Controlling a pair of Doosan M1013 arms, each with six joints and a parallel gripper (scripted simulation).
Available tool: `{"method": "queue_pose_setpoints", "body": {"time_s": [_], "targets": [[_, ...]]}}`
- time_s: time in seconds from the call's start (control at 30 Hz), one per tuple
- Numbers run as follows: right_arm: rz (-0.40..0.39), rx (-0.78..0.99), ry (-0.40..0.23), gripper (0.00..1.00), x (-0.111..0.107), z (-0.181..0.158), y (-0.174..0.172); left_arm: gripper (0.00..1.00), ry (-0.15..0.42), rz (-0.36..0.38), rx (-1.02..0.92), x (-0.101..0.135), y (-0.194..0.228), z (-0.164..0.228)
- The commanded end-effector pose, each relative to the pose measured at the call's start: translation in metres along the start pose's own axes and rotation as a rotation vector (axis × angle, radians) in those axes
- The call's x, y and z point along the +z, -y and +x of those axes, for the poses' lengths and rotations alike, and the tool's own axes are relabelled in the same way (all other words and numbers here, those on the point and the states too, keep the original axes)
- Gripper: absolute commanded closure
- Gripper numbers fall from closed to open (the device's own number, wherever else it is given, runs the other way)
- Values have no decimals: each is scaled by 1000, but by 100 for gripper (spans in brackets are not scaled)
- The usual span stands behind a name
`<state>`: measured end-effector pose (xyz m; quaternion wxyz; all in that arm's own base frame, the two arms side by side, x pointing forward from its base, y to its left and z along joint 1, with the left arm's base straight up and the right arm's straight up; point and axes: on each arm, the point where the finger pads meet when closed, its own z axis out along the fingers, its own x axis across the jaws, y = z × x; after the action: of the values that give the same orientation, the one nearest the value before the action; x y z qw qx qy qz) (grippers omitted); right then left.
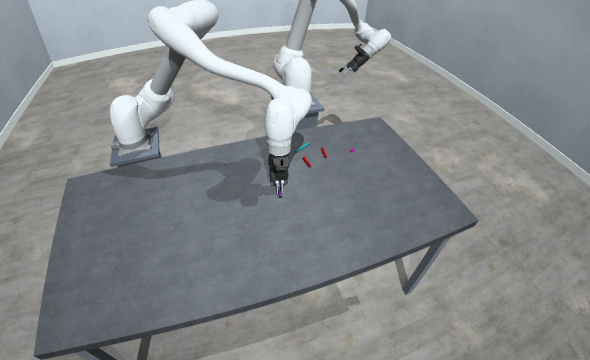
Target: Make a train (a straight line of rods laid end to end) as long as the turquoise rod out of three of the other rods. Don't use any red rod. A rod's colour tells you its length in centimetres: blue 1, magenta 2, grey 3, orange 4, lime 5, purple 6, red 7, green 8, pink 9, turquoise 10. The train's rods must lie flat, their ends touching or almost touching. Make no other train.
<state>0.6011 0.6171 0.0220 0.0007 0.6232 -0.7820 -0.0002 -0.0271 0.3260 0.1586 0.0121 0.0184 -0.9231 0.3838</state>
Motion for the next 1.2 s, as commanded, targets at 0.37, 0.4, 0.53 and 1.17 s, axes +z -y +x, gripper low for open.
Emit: {"method": "queue_pose_setpoints", "body": {"time_s": [0.37,0.4,0.53,1.17], "targets": [[4,2,3,52,-2,-3,-2,0,1,-3,-2,2,2,3],[4,2,3,46,-2,-3,-2,0,1,-3,-2,2,2,3],[4,2,3,46,-2,-3,-2,0,1,-3,-2,2,2,3],[4,2,4,46,-28,-4,-2,0,1,-3,-2,2,2,3]]}}
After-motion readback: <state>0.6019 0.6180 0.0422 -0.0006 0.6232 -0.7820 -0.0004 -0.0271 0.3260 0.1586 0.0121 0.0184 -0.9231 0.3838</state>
